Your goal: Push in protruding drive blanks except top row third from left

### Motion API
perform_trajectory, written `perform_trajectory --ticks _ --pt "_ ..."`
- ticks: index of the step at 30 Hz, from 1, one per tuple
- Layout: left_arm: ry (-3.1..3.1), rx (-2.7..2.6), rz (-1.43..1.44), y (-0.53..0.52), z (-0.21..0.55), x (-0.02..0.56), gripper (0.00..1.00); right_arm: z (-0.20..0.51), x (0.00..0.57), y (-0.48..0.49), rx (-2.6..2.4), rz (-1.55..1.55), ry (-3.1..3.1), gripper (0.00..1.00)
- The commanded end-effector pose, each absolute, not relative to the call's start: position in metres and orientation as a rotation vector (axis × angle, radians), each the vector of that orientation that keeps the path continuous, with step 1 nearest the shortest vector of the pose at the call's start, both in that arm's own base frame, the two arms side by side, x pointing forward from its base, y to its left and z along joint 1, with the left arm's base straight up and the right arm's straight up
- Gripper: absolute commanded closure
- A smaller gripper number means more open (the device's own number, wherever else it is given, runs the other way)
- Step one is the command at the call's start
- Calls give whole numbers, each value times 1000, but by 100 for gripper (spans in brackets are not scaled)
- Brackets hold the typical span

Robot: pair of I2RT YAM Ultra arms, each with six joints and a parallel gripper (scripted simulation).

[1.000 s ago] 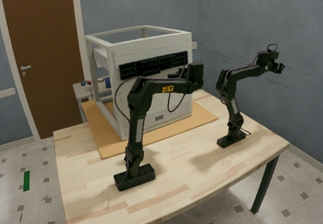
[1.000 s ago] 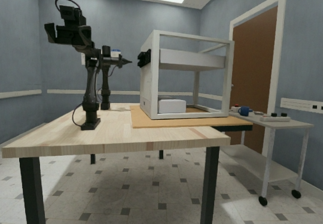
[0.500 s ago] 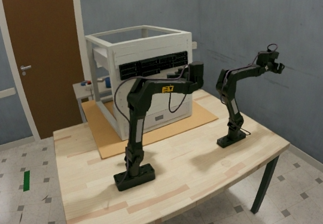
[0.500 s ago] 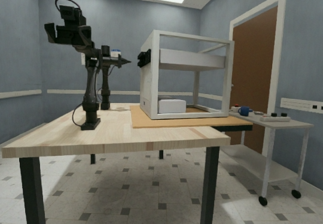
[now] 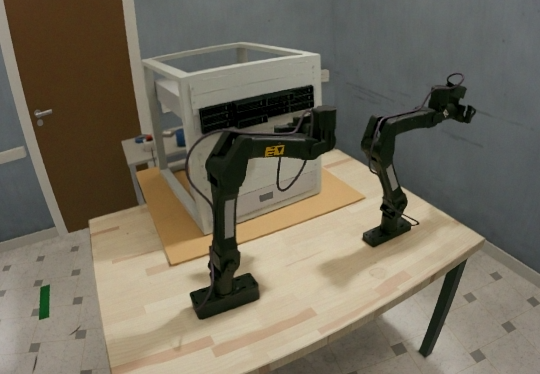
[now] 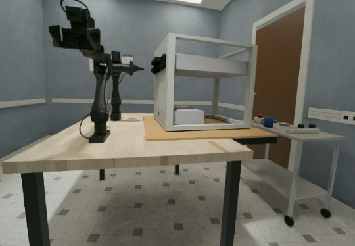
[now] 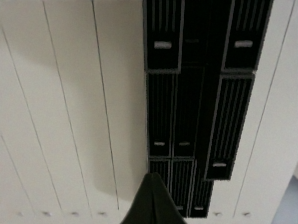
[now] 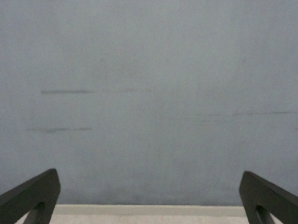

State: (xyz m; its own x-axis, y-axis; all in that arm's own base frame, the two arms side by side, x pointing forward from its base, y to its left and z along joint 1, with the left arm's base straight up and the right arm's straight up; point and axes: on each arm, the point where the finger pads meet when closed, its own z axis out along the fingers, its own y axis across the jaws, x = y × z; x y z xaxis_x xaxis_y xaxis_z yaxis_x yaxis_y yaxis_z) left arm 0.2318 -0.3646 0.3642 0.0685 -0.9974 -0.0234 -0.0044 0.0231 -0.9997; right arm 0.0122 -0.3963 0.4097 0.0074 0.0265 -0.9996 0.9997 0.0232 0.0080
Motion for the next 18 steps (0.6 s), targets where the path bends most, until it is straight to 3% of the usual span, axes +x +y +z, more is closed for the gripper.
perform_trajectory --ticks 1,18 --pt "1140 -1257 -1164 -334 380 230 100 416 9 -398 1194 -1194 1219 0" --pt "1160 -1238 -1153 -263 379 220 100 416 9 -398 1194 -1194 1219 0"
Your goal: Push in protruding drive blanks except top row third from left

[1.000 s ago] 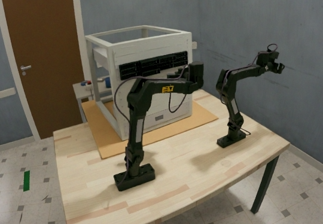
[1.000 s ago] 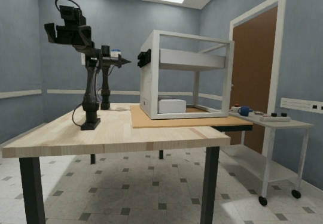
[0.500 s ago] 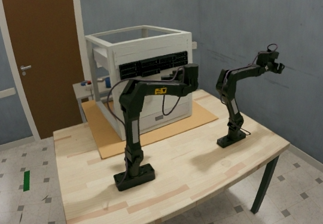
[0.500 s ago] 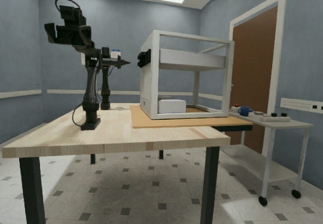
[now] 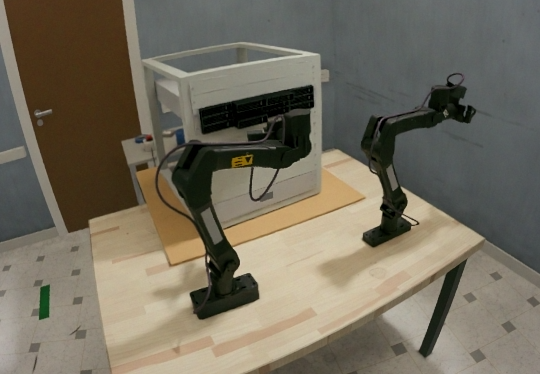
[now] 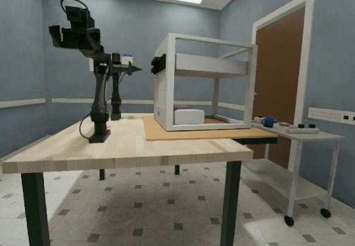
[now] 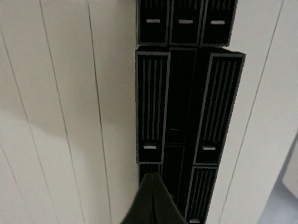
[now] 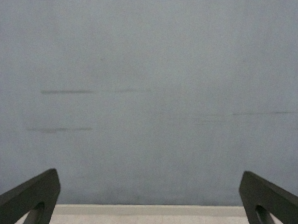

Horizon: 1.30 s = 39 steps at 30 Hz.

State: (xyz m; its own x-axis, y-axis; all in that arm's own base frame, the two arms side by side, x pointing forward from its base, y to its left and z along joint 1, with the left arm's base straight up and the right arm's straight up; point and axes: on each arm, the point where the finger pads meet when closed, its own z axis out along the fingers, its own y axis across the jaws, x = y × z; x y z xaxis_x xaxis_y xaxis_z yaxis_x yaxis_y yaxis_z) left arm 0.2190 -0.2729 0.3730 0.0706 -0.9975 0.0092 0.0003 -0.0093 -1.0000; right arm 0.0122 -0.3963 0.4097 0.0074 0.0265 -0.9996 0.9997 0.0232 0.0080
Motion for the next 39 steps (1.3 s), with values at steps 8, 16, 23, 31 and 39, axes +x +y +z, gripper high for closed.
perform_trajectory --ticks 8,16,23,31,39 --pt "1153 -1245 -1160 -270 382 246 100 416 9 -398 1194 -1194 1219 0" --pt "1152 -1245 -1160 -267 382 287 100 416 9 -398 1194 -1194 1219 0" --pt "1142 -1252 -1192 -263 391 281 100 416 9 -398 1194 -1194 1219 0" --pt "1138 -1254 -1188 -262 391 281 100 416 9 -398 1194 -1194 1219 0" --pt "1155 -1243 -1163 -269 382 286 100 416 9 -398 1194 -1194 1219 0"
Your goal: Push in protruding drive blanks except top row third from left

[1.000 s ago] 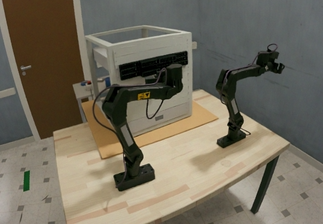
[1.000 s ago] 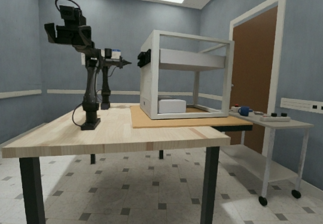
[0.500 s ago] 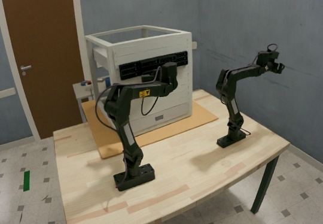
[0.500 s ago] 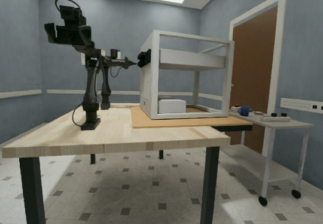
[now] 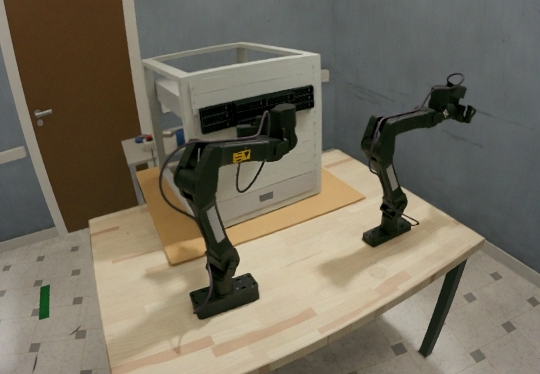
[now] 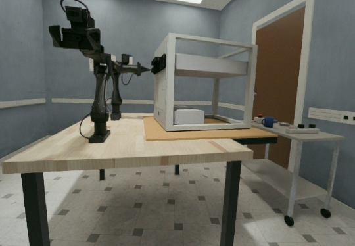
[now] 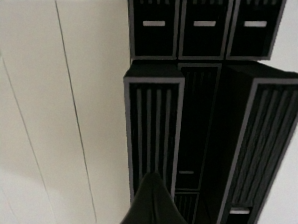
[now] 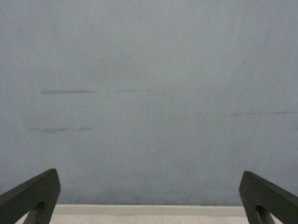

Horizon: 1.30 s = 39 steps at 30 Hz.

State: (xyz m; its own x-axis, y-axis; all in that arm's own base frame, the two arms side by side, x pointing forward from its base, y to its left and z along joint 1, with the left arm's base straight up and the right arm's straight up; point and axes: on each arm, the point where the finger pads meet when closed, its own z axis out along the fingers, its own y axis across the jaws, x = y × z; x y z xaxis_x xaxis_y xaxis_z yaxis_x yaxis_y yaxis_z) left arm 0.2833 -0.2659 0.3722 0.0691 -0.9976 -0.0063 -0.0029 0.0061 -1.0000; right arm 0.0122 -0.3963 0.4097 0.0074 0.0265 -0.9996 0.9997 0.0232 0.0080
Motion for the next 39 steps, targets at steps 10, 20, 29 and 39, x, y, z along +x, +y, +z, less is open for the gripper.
perform_trajectory --ticks 10,20,29,39 --pt "1154 -1244 -1163 -269 382 286 100 416 9 -398 1194 -1194 1219 0" --pt "1152 -1245 -1161 -268 383 292 100 416 9 -398 1194 -1194 1219 0" --pt "1146 -1248 -1180 -267 389 294 100 416 9 -398 1194 -1194 1219 0" --pt "1152 -1245 -1161 -268 383 304 100 416 9 -398 1194 -1194 1219 0"
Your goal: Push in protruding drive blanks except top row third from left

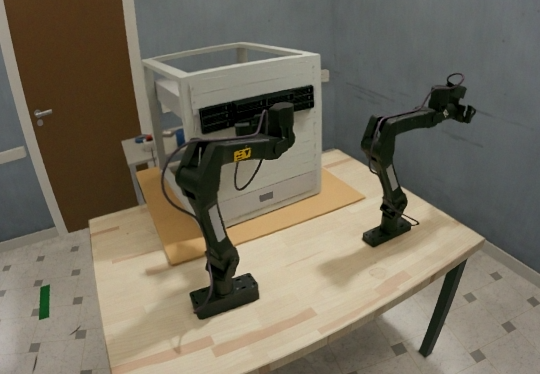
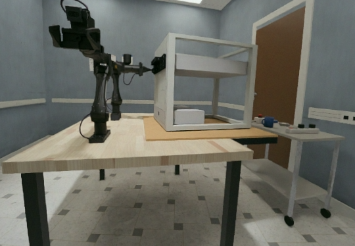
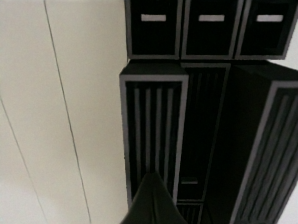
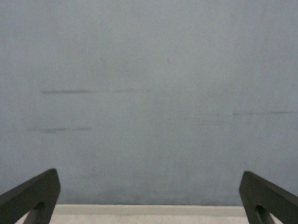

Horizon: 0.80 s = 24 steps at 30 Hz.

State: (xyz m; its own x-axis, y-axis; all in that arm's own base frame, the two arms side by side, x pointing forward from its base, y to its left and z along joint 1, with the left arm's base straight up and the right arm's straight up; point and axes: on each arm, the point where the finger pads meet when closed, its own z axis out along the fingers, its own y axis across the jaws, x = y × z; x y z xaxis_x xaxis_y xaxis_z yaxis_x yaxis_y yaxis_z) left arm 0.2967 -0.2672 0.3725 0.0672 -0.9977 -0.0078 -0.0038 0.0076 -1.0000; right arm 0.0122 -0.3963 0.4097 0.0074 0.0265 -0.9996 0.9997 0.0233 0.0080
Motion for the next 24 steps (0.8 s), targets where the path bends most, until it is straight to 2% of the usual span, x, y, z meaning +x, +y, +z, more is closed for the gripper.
perform_trajectory --ticks 1,24 --pt "1152 -1245 -1161 -268 383 306 100 416 9 -398 1194 -1194 1219 0" --pt "1142 -1249 -1183 -264 390 314 100 416 9 -398 1194 -1194 1219 0"
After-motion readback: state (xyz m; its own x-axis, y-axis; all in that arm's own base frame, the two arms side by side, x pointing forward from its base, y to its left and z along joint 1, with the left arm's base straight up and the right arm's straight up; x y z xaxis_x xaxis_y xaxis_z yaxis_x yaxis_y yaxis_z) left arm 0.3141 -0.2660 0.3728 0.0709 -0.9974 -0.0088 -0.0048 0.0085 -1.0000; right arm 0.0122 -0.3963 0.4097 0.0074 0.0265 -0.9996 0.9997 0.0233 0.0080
